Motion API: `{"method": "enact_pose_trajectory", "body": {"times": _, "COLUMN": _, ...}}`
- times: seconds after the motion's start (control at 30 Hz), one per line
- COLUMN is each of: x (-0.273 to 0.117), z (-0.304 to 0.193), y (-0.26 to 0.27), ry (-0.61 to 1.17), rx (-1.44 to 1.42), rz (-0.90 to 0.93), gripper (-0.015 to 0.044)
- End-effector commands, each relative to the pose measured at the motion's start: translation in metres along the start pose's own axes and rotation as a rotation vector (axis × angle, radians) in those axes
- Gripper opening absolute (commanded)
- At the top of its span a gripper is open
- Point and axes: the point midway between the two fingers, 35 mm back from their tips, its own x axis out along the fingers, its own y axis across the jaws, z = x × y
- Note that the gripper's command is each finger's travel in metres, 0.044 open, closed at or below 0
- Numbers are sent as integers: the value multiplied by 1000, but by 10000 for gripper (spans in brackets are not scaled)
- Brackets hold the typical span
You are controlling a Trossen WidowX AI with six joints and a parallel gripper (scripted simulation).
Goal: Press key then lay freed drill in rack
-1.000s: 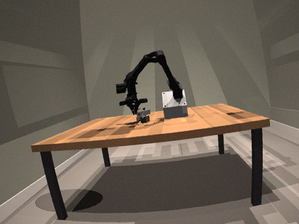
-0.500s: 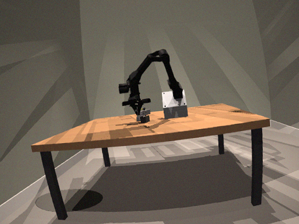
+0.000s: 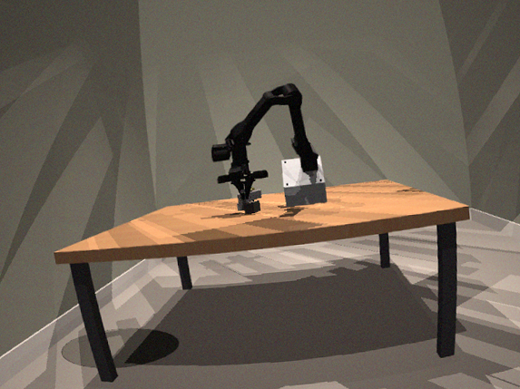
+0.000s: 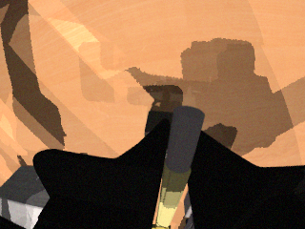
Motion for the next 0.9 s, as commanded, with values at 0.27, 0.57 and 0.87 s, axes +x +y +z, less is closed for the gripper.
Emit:
{"method": "enact_pose_trajectory", "body": {"times": 0.27, "x": 16, "z": 2, "y": 2, "ry": 2, "rx": 3, "rz": -4, "gripper": 0}}
{"method": "enact_pose_trajectory", "body": {"times": 0.57, "x": 24, "z": -1, "y": 3, "ry": 2, "rx": 3, "rz": -4, "gripper": 0}}
{"method": "enact_pose_trajectory", "body": {"times": 0.87, "x": 27, "z": -3, "y": 3, "ry": 2, "rx": 4, "rz": -4, "gripper": 0}}
